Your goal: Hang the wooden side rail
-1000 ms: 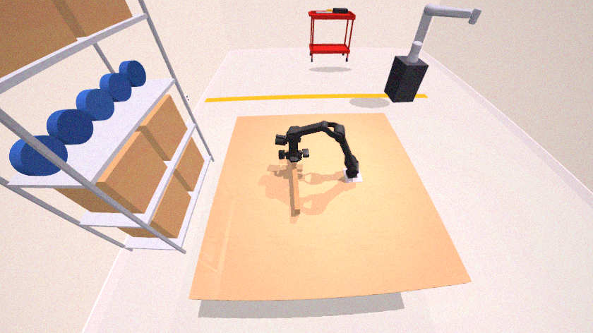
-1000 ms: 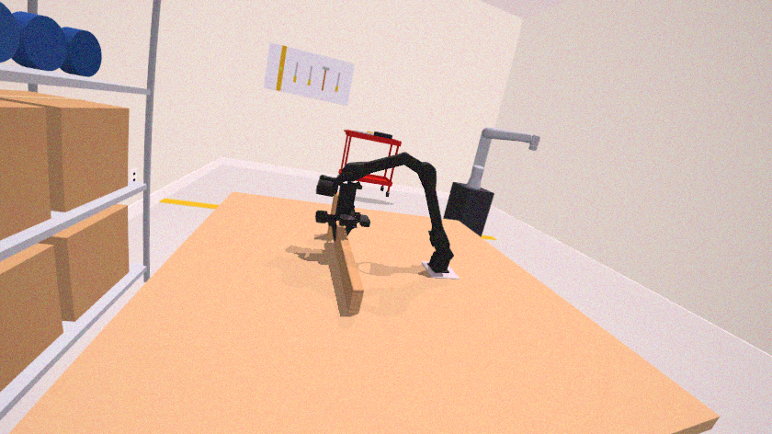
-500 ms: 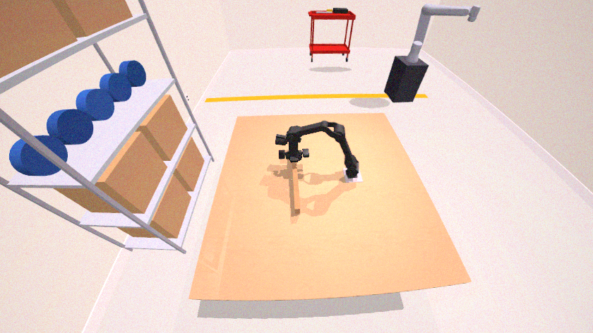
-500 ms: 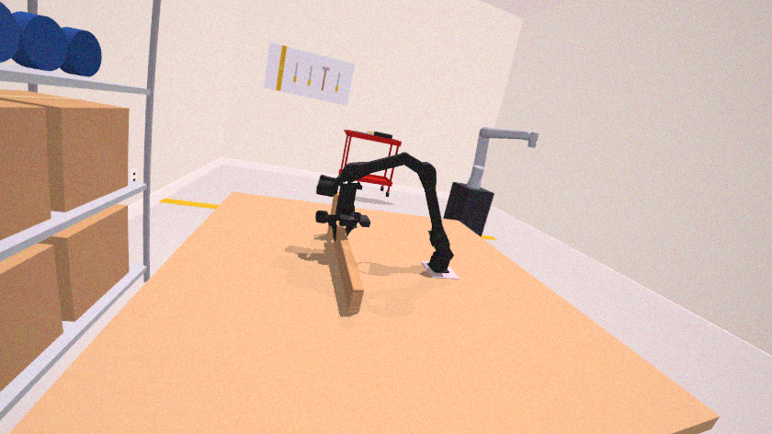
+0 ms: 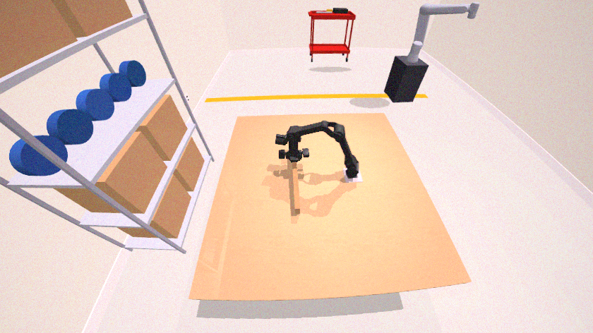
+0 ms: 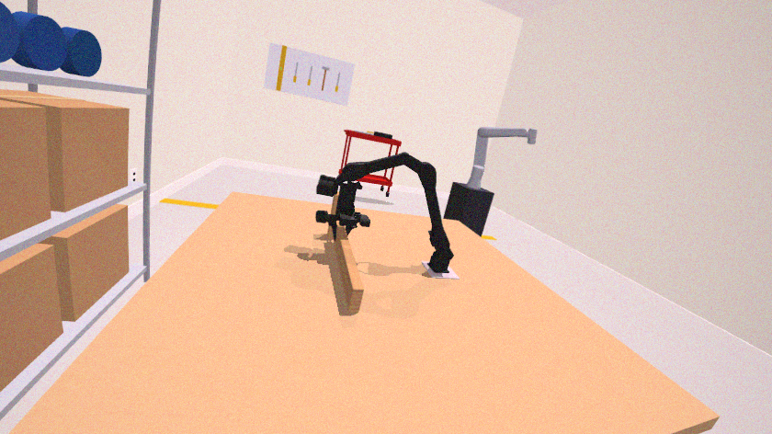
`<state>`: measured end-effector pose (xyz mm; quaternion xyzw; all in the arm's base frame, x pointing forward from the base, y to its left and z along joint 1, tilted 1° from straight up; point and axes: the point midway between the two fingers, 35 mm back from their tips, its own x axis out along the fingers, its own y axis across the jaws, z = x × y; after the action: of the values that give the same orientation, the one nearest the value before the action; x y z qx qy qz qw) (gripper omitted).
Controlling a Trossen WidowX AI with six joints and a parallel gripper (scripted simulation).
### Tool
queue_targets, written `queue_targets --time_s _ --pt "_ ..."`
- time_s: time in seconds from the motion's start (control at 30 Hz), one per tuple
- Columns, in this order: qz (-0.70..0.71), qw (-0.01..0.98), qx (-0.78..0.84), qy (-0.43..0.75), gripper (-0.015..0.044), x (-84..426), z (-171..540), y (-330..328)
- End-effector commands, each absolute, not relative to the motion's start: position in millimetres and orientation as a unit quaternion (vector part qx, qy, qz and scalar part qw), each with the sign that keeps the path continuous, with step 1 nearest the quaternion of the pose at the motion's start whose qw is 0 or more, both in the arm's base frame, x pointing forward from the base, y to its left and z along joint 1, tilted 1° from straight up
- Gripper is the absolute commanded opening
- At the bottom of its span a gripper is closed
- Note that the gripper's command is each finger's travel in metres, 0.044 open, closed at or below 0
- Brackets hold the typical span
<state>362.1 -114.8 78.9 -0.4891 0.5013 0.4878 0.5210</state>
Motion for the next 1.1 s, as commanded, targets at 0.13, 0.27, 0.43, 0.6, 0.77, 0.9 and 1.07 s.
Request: queue_targets --time_s 0.13,0.27,0.43,0.6,0.77,0.9,1.07 --pt "0.486 0.52 -0.493 0.5 0.0 364.2 81.8 -117.0" --pt "0.486 0.52 -0.493 0.5 0.0 364.5 82.0 -117.3" --pt "0.486 0.52 -0.493 0.5 0.0 364.4 81.9 -117.9" --pt "0.486 0.52 -0.493 0.5 0.0 363.8 81.3 -118.4" --pt "0.486 0.52 -0.493 0.5 0.0 363.2 80.7 -118.9" --pt "0.486 0.52 -0.493 0.5 0.0 362.7 80.2 -119.3" --pt "0.486 0.52 -0.493 0.5 0.0 362.1 79.8 -119.9"
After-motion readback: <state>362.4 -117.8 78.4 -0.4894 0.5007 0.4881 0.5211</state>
